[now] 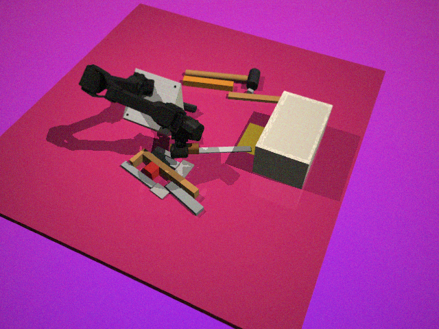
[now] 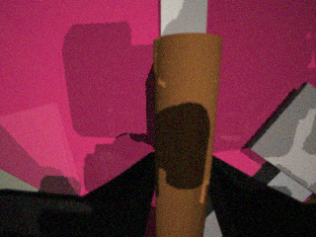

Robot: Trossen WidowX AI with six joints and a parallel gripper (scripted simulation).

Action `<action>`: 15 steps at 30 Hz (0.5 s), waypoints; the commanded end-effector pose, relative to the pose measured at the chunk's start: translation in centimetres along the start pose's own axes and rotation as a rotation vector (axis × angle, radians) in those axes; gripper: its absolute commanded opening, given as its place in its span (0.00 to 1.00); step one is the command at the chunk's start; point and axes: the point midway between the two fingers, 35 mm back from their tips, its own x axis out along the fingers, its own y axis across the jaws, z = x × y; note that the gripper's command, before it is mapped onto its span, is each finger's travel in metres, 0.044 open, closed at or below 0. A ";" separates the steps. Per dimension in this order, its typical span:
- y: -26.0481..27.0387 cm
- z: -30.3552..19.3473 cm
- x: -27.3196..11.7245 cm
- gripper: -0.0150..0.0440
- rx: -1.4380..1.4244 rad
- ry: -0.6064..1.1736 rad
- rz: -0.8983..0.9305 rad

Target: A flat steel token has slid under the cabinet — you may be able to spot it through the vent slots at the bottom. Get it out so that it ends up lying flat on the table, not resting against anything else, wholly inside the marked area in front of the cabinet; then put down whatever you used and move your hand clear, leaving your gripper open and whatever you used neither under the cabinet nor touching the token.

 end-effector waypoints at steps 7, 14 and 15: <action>-0.4 0.0 -0.2 0.25 0.096 0.000 -0.012; -0.4 0.0 -0.2 0.25 0.152 -0.001 -0.012; -0.4 0.0 -0.2 0.25 0.160 -0.001 -0.012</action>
